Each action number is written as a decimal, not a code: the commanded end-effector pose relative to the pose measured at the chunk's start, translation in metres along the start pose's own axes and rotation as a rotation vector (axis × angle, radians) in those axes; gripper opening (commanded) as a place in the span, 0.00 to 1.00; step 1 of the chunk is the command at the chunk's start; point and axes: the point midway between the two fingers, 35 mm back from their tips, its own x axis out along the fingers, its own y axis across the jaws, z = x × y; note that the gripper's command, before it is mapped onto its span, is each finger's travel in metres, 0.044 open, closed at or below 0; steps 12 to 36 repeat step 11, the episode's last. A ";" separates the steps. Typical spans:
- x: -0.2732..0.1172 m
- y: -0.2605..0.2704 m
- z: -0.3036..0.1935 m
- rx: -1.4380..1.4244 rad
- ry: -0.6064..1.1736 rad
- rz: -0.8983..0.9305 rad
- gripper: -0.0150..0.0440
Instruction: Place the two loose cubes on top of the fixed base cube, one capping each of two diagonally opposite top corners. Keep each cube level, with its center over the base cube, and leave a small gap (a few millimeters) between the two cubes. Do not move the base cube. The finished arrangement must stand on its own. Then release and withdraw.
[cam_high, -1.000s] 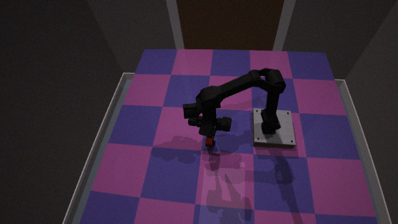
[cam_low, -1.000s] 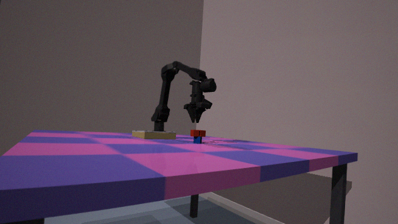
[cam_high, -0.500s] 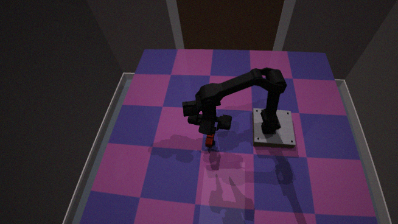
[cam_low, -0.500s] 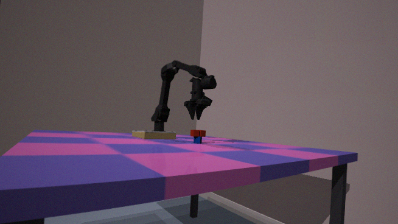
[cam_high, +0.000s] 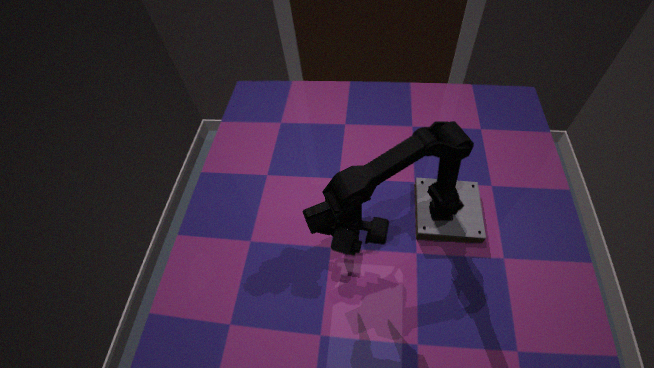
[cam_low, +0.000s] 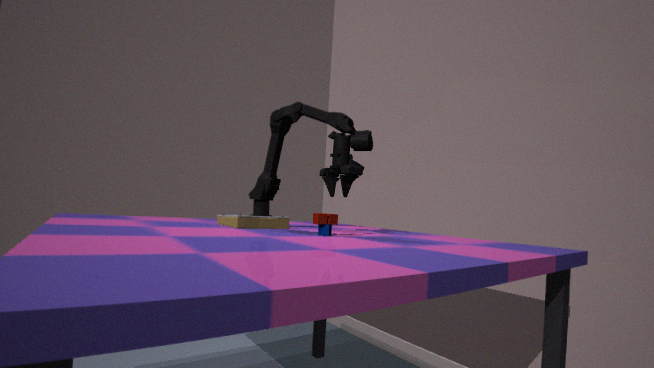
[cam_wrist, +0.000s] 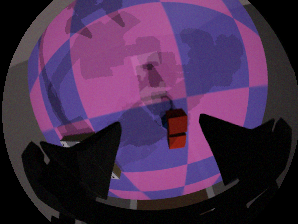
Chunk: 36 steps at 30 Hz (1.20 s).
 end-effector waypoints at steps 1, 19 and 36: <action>-0.002 0.030 0.044 -0.002 -0.007 0.006 0.93; -0.002 0.031 0.045 -0.002 -0.007 0.006 0.93; -0.002 0.031 0.045 -0.002 -0.007 0.006 0.93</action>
